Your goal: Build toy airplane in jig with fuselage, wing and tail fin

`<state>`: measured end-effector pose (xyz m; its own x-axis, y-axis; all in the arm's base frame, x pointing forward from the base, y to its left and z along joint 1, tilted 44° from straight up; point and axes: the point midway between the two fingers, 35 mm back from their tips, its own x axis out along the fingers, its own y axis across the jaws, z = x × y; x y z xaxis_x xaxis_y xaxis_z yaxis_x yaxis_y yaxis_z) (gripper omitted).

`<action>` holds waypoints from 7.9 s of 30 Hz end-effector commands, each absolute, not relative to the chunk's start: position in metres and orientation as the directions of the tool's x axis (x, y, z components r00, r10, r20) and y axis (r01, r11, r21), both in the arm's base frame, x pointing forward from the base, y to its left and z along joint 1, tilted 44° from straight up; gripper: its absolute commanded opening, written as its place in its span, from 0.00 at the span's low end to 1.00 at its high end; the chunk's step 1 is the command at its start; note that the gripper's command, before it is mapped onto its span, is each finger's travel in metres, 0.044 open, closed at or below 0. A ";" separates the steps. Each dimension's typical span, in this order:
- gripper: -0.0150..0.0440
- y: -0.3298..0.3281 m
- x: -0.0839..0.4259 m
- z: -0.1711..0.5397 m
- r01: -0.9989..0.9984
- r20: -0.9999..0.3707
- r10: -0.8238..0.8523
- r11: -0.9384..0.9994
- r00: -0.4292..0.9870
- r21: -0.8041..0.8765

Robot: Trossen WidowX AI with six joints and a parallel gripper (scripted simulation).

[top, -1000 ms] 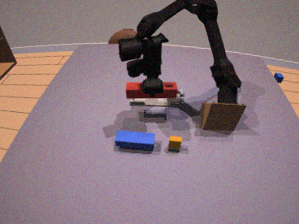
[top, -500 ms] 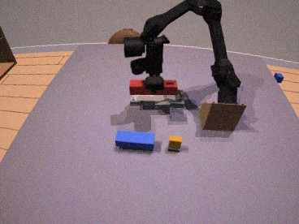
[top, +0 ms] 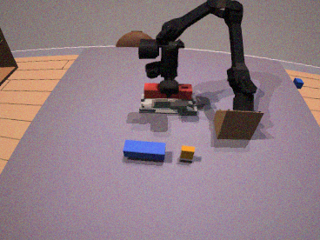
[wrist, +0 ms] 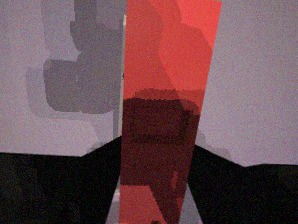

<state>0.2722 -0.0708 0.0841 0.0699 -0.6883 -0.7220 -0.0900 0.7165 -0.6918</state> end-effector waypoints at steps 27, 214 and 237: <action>0.59 -0.083 0.271 0.080 -0.092 -0.717 -0.694 0.711 0.070 -0.697; 0.25 0.108 0.335 -0.096 -0.015 -0.745 -0.657 0.749 0.112 -0.662; 0.25 0.153 0.325 -0.042 -0.020 -0.733 -0.675 0.734 0.081 -0.679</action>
<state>0.3276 0.1460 -0.0497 0.0857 -0.6748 -0.7330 -0.0250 0.7340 -0.6787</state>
